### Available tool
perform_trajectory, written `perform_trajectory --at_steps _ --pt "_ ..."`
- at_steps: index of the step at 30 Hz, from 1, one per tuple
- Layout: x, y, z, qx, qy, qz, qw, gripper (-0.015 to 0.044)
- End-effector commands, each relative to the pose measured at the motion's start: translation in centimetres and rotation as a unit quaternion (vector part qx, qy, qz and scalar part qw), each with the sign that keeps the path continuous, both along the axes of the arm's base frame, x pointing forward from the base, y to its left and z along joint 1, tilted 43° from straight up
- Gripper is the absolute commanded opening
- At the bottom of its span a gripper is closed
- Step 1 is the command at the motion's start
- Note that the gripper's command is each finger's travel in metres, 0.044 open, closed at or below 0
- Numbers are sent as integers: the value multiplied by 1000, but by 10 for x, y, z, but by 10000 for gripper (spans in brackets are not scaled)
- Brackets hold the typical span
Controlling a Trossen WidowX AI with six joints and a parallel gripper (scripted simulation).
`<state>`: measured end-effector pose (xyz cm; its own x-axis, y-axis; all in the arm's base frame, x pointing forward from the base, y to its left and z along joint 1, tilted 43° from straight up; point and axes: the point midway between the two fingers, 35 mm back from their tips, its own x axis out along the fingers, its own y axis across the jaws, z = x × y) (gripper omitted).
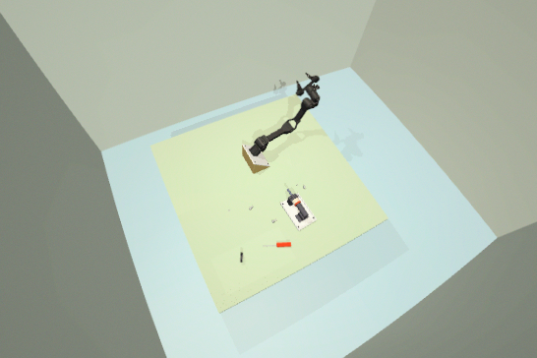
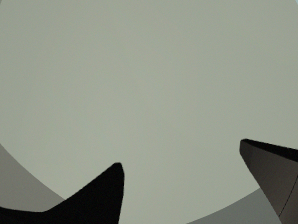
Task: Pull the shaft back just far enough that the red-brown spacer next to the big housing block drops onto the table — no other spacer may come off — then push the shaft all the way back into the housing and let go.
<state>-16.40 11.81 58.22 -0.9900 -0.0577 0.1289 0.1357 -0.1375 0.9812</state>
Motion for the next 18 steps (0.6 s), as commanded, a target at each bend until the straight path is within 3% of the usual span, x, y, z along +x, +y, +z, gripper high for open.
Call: perform_trajectory --at_steps 1,9,18 --pt "0 -2 1 5 3 0 1000 426" --pt "13 -94 33 221 137 0 966 440" --pt "67 -208 46 413 321 -1 852 440"
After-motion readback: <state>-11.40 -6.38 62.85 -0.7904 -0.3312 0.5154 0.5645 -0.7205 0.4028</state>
